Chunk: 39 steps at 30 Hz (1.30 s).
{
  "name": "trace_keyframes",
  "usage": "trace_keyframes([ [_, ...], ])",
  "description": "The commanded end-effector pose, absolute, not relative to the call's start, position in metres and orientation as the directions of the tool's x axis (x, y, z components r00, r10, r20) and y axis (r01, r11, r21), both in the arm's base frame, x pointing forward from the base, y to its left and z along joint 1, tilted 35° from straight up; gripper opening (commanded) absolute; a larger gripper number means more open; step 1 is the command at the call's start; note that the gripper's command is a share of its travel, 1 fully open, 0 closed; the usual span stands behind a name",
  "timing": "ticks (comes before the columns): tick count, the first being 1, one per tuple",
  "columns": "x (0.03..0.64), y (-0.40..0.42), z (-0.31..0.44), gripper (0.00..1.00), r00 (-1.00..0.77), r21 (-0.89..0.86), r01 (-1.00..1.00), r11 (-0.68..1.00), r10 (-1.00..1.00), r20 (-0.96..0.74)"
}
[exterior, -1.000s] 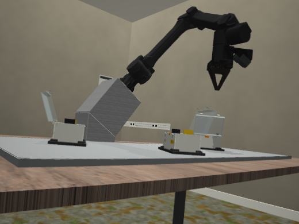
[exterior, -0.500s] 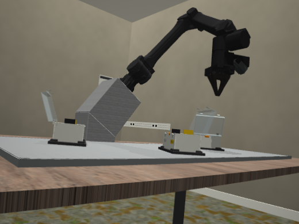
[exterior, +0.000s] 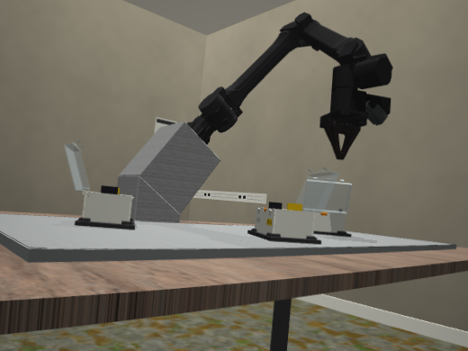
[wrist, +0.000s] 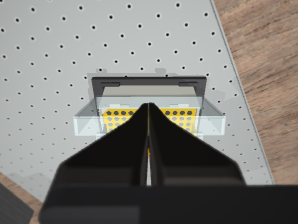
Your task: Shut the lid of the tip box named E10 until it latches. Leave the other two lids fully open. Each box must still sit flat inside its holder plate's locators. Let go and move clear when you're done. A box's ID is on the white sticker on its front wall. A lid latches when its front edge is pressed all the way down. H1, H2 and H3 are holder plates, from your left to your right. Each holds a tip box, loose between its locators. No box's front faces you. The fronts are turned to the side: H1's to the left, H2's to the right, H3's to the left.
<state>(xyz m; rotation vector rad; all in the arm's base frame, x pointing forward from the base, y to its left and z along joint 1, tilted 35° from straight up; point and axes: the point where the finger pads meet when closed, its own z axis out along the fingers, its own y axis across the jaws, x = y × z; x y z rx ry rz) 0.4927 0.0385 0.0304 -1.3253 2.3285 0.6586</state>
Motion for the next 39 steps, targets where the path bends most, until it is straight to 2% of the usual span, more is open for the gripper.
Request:
trace_keyframes([
  [1, 0.503, 0.036, 0.037, 0.00, -0.473, 0.186, -0.873, 0.450, -0.692, -0.546],
  [39, 0.496, 0.069, -0.012, 0.00, -0.485, 0.218, -0.870, 0.442, -0.695, -0.531],
])
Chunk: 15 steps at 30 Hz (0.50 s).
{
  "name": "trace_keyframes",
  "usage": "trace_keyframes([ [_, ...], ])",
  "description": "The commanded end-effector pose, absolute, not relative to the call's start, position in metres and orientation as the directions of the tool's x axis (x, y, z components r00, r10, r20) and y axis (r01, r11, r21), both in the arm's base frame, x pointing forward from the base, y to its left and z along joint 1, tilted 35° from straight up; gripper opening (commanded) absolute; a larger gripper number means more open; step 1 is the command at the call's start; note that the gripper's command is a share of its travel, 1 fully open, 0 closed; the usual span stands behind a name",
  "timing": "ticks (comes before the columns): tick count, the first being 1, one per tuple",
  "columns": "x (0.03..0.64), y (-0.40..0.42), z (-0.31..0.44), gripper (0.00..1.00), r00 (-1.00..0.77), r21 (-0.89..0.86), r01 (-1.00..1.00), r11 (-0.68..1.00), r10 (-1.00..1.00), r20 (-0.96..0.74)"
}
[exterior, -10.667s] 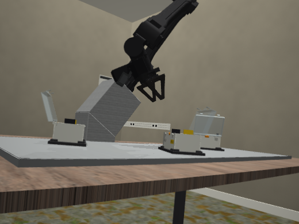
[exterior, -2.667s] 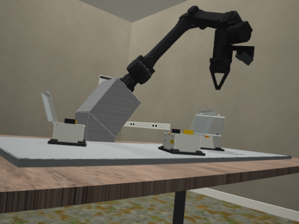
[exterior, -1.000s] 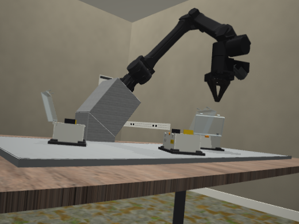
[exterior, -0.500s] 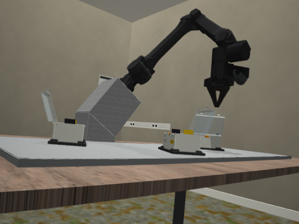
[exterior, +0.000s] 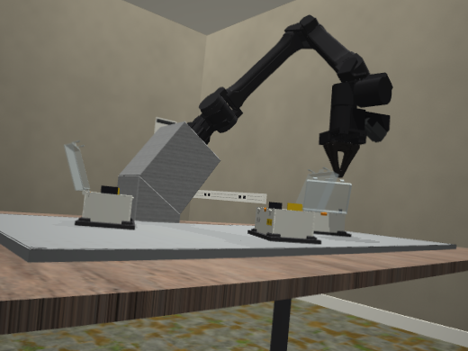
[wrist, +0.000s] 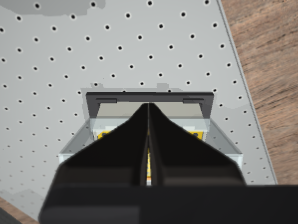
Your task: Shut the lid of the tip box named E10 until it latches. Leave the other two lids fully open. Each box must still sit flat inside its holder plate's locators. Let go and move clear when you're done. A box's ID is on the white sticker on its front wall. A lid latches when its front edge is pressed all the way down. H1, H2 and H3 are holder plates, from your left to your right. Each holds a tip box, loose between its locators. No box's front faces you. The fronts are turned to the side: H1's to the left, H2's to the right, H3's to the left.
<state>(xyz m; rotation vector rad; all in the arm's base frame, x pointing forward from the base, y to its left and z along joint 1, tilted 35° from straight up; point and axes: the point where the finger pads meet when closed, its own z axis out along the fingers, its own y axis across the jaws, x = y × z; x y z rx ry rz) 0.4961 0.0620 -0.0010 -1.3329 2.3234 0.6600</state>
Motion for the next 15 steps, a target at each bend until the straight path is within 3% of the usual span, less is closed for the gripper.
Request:
trace_keyframes([
  [1, 0.499, 0.070, -0.012, 0.00, -0.483, 0.213, -0.871, 0.442, -0.695, -0.533],
  [15, 0.508, 0.066, -0.007, 0.00, -0.474, 0.189, -0.873, 0.450, -0.691, -0.546],
])
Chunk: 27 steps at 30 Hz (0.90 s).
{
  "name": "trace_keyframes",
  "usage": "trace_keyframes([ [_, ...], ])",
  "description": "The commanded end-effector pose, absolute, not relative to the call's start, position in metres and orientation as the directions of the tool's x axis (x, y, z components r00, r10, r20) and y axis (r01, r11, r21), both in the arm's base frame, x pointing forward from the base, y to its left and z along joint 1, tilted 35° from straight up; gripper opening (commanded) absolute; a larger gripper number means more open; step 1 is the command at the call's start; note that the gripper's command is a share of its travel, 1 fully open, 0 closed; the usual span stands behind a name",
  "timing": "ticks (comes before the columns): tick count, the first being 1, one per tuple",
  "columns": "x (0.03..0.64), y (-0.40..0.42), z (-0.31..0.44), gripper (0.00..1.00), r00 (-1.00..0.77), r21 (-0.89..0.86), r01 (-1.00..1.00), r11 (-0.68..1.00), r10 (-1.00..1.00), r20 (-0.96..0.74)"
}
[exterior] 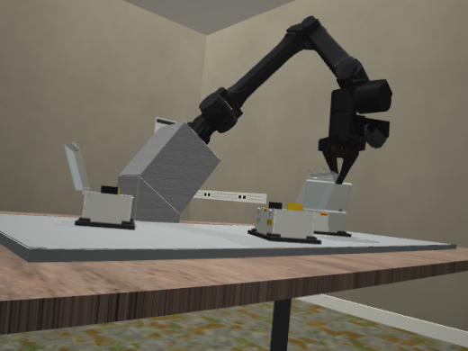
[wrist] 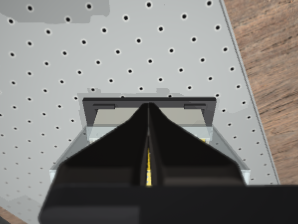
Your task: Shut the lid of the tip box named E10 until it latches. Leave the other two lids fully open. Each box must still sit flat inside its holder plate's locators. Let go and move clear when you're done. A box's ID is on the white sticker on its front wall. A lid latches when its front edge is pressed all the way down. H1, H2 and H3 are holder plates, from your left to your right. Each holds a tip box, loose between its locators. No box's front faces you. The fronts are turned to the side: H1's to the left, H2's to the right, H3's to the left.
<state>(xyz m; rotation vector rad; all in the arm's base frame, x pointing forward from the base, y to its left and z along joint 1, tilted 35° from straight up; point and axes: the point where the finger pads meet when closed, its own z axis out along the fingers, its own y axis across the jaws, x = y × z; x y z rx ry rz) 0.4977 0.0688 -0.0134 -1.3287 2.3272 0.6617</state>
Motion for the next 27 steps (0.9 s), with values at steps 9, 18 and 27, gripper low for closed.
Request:
trace_keyframes([
  [9, 0.499, 0.056, -0.019, 0.00, -0.497, 0.206, -0.861, 0.465, -0.682, -0.537],
  [18, 0.492, 0.047, -0.026, 0.00, -0.489, 0.204, -0.866, 0.457, -0.686, -0.539],
  [27, 0.488, 0.040, -0.029, 0.00, -0.489, 0.203, -0.866, 0.457, -0.686, -0.540],
])
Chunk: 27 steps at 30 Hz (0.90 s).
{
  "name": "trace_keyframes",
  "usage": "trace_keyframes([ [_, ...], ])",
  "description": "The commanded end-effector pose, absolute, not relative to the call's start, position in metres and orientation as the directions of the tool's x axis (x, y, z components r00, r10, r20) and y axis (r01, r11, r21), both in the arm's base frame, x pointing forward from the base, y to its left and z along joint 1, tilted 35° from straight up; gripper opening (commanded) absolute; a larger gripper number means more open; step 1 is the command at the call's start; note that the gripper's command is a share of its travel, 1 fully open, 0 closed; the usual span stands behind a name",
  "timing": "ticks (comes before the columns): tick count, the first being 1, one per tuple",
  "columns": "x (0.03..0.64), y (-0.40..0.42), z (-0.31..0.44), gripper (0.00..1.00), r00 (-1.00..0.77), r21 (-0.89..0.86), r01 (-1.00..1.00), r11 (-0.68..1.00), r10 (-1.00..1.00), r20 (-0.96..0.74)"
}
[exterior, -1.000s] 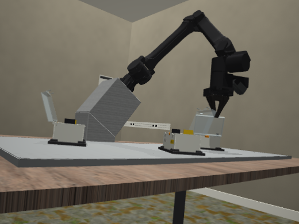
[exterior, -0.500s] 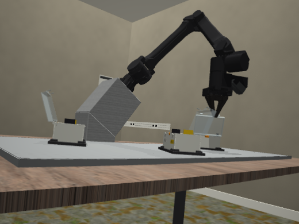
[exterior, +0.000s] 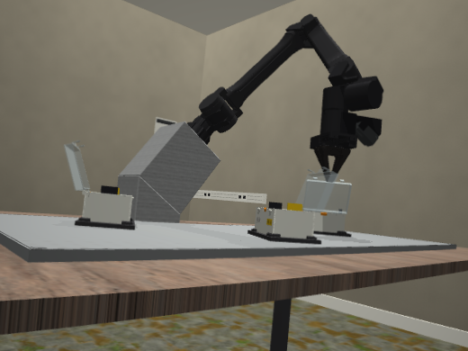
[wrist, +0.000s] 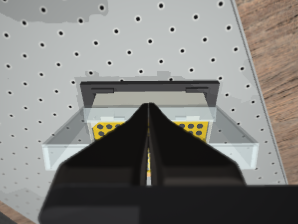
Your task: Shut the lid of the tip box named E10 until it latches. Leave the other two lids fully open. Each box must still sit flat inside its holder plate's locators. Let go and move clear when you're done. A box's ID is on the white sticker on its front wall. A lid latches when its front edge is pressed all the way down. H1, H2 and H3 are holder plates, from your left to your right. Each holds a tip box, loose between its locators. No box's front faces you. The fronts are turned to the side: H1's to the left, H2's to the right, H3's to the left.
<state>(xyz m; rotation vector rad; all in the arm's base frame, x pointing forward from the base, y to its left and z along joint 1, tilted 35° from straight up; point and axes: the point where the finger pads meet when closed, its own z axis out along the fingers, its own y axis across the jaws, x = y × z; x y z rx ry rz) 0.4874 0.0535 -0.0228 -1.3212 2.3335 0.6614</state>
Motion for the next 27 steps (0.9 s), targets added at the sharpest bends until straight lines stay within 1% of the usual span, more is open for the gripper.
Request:
trace_keyframes([
  [1, 0.487, 0.039, -0.031, 0.00, -0.490, 0.205, -0.865, 0.457, -0.686, -0.539],
  [13, 0.479, 0.032, -0.037, 0.00, -0.488, 0.207, -0.867, 0.453, -0.687, -0.538],
  [14, 0.488, 0.036, -0.033, 0.00, -0.468, 0.189, -0.877, 0.442, -0.695, -0.546],
  [17, 0.477, 0.025, -0.039, 0.00, -0.490, 0.206, -0.865, 0.457, -0.685, -0.538],
  [27, 0.470, 0.017, -0.045, 0.00, -0.489, 0.207, -0.866, 0.455, -0.687, -0.538],
])
